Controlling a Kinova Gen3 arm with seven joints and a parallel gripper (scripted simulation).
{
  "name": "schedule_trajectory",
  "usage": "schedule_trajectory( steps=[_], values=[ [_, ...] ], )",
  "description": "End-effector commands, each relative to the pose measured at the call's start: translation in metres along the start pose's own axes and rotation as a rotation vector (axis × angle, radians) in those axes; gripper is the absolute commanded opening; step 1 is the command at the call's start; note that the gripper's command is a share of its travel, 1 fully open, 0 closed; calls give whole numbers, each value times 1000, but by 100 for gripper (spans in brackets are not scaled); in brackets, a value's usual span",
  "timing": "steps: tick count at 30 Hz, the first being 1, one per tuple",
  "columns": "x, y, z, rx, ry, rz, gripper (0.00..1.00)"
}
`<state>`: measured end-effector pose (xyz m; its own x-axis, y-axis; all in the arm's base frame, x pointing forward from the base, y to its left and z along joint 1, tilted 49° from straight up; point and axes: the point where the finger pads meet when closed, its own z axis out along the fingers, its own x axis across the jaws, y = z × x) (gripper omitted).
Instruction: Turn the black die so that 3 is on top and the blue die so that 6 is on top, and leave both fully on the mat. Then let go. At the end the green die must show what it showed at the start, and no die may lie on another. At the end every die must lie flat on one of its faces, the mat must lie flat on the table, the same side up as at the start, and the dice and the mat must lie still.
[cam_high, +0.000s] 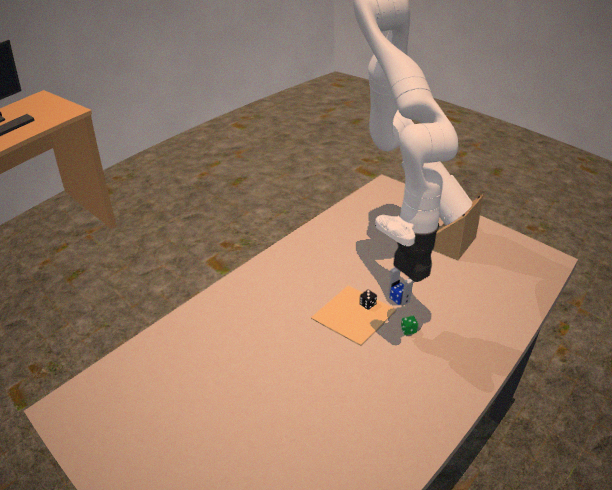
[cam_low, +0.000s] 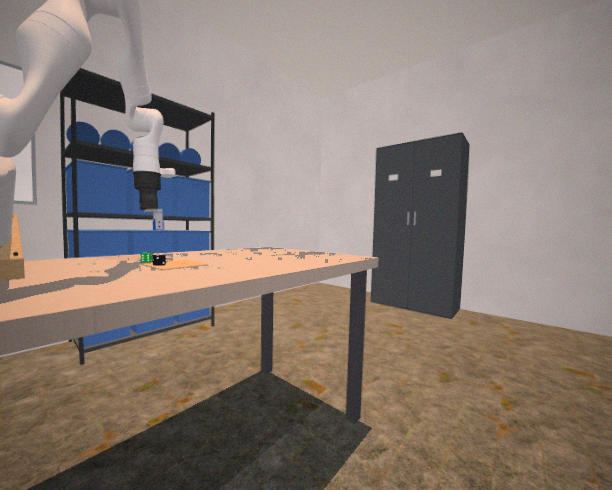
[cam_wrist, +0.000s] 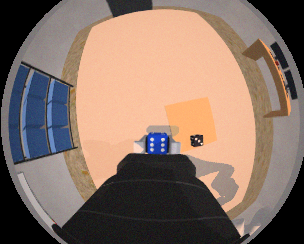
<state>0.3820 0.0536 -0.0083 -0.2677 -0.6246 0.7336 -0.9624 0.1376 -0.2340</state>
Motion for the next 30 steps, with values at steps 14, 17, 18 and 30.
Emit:
schedule_trajectory(
  steps=[14,17,18,30],
  values=[
    [100,-76,6,-31,-21,-95,57],
    [100,-76,6,-31,-21,-95,57],
    [100,-76,6,-31,-21,-95,57],
    [100,-76,8,-31,-21,-95,57]
  ],
)
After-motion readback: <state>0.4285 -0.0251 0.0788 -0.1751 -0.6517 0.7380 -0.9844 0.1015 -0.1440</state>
